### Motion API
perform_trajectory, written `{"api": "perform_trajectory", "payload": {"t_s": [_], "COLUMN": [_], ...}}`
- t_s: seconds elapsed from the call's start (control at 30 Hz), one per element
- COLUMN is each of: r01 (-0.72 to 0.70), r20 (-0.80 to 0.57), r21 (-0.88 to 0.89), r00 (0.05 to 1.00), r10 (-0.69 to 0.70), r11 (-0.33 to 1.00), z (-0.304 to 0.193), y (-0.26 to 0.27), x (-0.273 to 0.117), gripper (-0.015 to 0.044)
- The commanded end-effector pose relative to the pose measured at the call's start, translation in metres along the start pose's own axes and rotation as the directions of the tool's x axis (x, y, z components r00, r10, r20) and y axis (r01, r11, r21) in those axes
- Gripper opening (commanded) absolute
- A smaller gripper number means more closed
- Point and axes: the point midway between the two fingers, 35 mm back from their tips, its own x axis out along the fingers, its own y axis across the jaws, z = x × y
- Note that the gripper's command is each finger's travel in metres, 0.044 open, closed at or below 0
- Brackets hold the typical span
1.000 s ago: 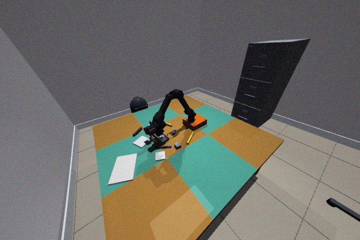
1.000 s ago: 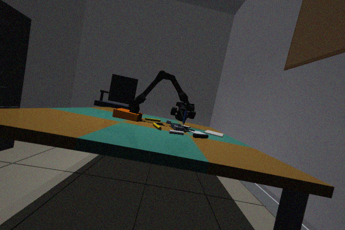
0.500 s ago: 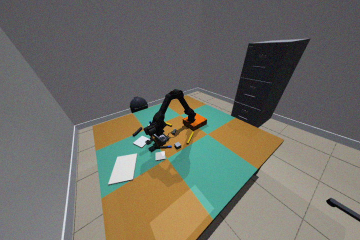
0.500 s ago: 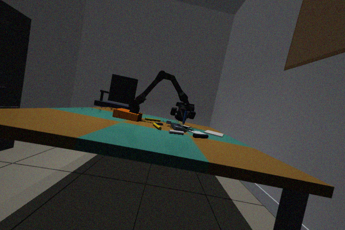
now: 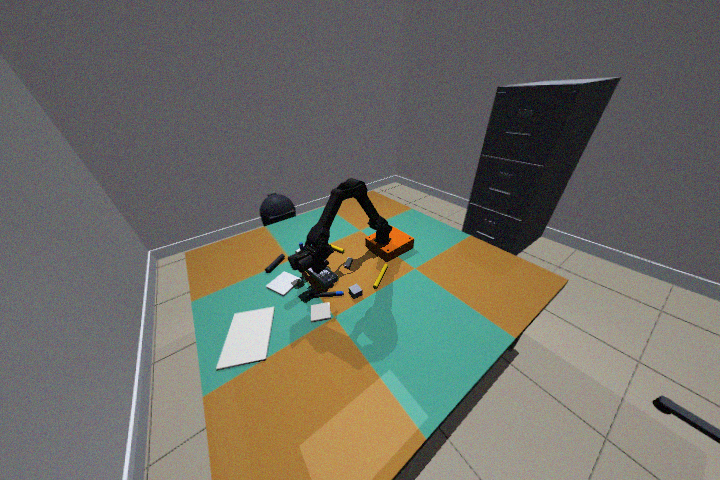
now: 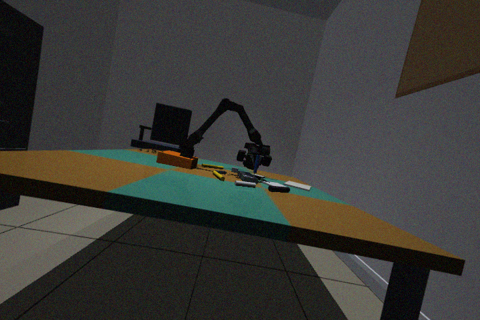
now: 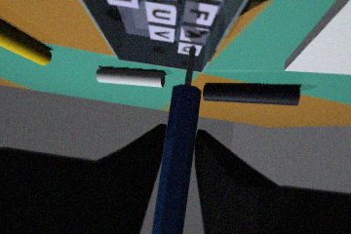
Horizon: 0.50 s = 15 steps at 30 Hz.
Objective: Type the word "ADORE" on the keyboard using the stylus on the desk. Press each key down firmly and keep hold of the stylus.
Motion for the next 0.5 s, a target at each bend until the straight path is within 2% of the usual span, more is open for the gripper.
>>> {"api": "perform_trajectory", "payload": {"t_s": [0.0, 0.47], "r01": [-0.002, -0.002], "r20": [-0.005, -0.005], "r21": [-0.006, -0.006], "r00": [1.000, 1.000], "r10": [0.002, 0.002], "r11": [1.000, 1.000], "z": [0.0026, 0.0061], "y": [0.0003, 0.0004], "x": [0.0021, 0.0041], "gripper": [0.0081, 0.0081]}}
